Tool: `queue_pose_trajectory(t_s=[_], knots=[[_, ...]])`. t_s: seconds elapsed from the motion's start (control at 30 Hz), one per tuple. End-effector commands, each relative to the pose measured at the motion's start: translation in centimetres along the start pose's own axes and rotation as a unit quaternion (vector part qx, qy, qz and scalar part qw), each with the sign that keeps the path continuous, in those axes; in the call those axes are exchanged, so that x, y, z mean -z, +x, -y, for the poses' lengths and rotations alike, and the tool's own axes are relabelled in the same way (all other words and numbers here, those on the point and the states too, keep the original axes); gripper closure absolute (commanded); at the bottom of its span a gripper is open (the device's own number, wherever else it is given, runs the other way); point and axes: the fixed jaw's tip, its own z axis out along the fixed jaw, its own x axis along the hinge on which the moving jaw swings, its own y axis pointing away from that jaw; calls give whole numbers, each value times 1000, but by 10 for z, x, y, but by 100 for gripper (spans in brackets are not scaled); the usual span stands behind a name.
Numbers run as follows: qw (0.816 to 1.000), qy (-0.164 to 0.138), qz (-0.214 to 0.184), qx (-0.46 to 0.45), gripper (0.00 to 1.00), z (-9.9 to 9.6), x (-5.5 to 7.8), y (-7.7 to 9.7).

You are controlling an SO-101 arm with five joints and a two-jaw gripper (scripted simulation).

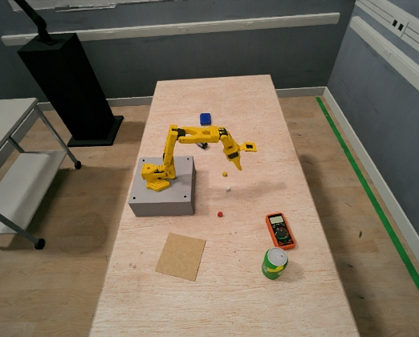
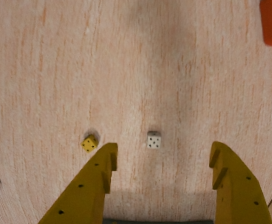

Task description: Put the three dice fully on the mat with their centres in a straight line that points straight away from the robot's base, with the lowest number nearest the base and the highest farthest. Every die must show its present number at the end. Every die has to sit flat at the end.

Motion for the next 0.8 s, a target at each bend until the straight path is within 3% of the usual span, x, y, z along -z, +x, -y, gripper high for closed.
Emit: queue_pose_trajectory(t_s=[0.0,0.03,0.1,0.27,0.4,0.77], knots=[[998,5,-61,-10,75,4,-24,20],[997,6,-77,-10,75,4,-30,26],[997,6,-77,-10,75,4,-30,26],[989,11,-149,-10,75,6,-56,56],[982,14,-186,-10,75,7,-67,73],[980,15,-200,-10,75,7,-71,80]])
